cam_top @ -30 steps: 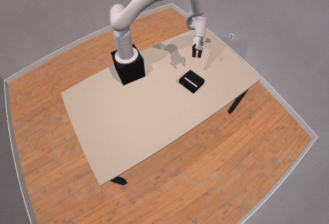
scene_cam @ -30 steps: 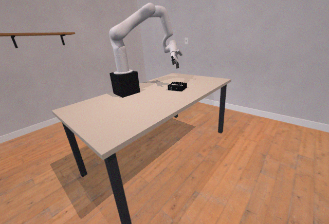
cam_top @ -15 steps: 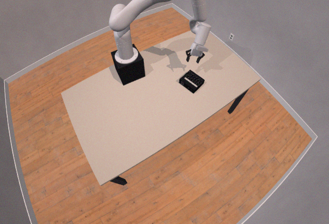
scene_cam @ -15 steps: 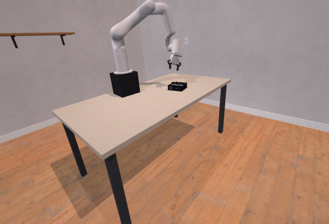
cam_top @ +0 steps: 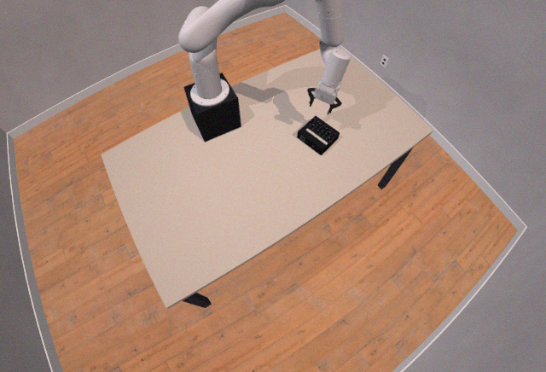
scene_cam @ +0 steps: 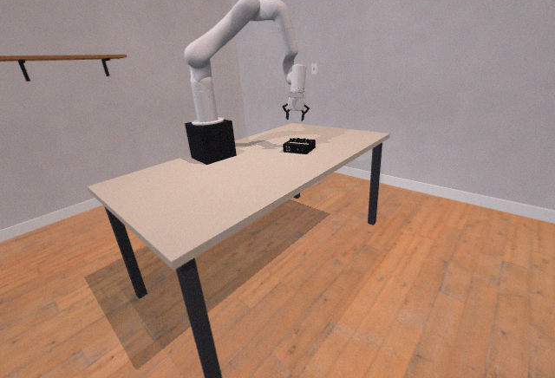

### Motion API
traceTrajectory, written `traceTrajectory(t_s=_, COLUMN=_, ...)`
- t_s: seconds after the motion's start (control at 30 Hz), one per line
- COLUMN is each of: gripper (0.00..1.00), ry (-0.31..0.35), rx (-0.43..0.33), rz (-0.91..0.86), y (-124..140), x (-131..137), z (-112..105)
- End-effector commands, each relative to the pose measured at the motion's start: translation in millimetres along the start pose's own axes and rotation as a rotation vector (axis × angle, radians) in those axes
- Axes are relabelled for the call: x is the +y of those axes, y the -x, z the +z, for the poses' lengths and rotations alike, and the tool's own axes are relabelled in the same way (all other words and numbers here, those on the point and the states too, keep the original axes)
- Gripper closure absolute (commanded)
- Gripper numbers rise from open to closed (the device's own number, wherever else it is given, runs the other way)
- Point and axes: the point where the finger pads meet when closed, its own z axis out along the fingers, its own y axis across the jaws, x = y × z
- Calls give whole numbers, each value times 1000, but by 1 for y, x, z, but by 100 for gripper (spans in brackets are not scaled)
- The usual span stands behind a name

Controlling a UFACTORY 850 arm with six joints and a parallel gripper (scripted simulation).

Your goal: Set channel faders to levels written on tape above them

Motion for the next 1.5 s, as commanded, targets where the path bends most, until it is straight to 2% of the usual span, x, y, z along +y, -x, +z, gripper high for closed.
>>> traceTrajectory(t_s=0.0, gripper=0, ry=-33, rx=-109, rz=255, y=-11, x=-9, z=2)
traceTrajectory(t_s=0.1, gripper=0, ry=-37, rx=-120, rz=301, y=-16, x=-13, z=2)
traceTrajectory(t_s=0.13, gripper=0, ry=-52, rx=-164, rz=428, y=-21, x=-17, z=3)
traceTrajectory(t_s=0.3, gripper=0, ry=-67, rx=-199, rz=555, y=-32, x=-25, z=3)
traceTrajectory(t_s=1.23, gripper=0, ry=-64, rx=-204, rz=557, y=-31, x=-25, z=4)
traceTrajectory(t_s=1.47, gripper=0, ry=-41, rx=-240, rz=521, y=-18, x=-20, z=11)
